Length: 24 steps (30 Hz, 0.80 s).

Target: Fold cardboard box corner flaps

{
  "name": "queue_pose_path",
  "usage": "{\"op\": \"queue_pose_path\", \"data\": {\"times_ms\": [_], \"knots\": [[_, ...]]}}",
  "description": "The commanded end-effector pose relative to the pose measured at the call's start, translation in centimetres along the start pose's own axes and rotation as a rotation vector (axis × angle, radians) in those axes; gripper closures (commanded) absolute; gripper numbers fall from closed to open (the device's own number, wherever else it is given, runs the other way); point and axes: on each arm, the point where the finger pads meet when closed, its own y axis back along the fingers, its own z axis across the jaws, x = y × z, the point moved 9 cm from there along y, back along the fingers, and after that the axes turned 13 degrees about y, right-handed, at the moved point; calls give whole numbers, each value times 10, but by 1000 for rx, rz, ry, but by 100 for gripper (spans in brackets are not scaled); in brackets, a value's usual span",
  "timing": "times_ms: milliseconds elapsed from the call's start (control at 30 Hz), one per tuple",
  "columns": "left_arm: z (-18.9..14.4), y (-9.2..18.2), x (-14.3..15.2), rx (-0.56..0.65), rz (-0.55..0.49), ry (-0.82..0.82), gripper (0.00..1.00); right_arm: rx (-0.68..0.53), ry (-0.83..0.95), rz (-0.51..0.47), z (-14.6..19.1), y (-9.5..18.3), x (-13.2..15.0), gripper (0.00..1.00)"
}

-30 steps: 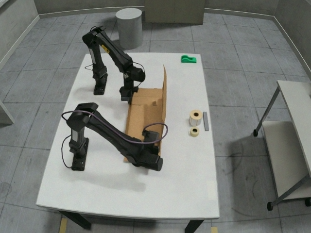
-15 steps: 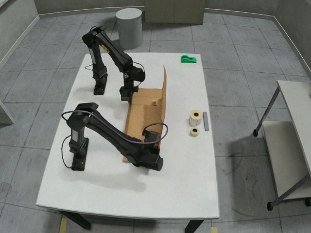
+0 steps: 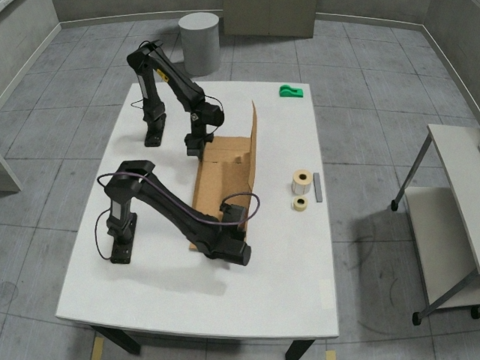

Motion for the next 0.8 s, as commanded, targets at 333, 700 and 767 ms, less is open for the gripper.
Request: {"op": "queue_pose_path", "data": {"times_ms": [333,700,767], "knots": [[-2,9,-2,-7,-31,-8,97,23,27,-10,-11,-18,-6,73],[-2,9,-2,-7,-31,-8,97,12,14,-8,-8,-33,-5,73],[-2,9,-2,-7,-31,-8,97,12,14,-11,-8,-36,-6,73]]}}
